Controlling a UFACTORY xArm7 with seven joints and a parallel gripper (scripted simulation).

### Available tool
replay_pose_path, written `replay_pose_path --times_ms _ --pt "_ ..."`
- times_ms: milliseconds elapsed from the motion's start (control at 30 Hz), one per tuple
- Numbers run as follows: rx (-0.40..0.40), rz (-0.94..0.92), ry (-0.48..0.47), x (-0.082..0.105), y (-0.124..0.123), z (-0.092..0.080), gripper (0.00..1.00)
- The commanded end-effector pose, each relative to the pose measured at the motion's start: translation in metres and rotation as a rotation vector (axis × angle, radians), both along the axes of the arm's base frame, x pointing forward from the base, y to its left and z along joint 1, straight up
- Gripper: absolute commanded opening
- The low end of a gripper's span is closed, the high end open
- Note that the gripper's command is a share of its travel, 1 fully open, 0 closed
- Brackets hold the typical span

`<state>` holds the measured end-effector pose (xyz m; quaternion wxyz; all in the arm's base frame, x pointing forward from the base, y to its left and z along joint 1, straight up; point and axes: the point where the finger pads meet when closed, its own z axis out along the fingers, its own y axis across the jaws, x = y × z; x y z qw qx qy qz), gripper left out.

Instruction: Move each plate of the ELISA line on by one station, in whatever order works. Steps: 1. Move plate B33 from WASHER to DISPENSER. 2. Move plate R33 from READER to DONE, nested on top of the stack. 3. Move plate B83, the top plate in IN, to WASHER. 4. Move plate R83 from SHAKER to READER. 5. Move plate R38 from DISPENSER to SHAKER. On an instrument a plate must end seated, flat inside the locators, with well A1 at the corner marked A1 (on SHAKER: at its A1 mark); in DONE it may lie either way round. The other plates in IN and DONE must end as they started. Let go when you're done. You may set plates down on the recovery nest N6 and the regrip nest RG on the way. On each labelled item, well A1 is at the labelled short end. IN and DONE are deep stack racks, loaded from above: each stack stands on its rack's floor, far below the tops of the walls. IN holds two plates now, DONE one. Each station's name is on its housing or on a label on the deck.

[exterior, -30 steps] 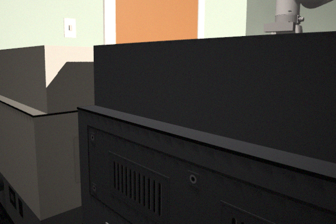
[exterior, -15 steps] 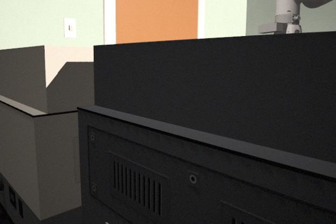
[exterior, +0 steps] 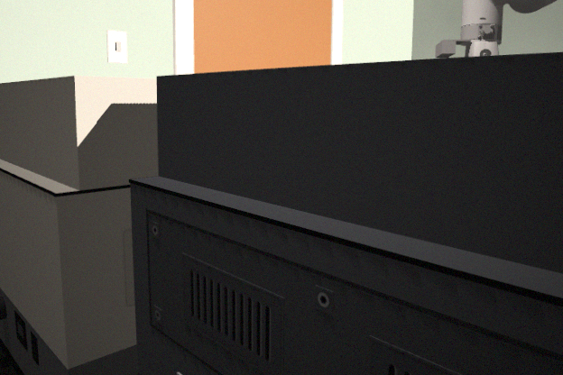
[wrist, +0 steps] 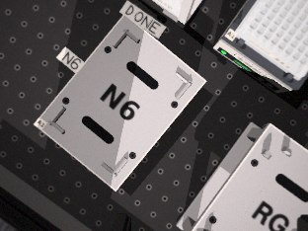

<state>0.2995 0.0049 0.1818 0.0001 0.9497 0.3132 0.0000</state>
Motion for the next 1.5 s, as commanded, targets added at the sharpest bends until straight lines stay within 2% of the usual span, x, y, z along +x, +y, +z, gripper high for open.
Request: replay_pose_path --times_ms 0,233,300,467,733,800,867,967,1333,1467 --pt "-0.004 -0.145 -0.006 0.001 0.0 0.001 1.0" --pt "-0.003 -0.424 -0.007 0.001 0.0 0.001 1.0" --pt "-0.003 -0.424 -0.007 0.001 0.0 0.001 1.0" --pt "-0.002 -0.621 -0.007 0.001 0.0 0.001 1.0" --pt "-0.002 -0.621 -0.007 0.001 0.0 0.002 1.0" --pt "-0.002 -0.701 -0.008 -0.002 0.006 0.001 1.0" --pt "-0.002 -0.701 -0.008 -0.002 0.006 0.001 1.0" --pt "-0.001 -0.817 -0.008 -0.006 0.015 0.001 1.0" --pt "-0.001 -0.817 -0.007 -0.022 0.048 0.001 1.0" --pt "-0.001 -0.897 -0.008 -0.025 0.054 0.001 1.0"
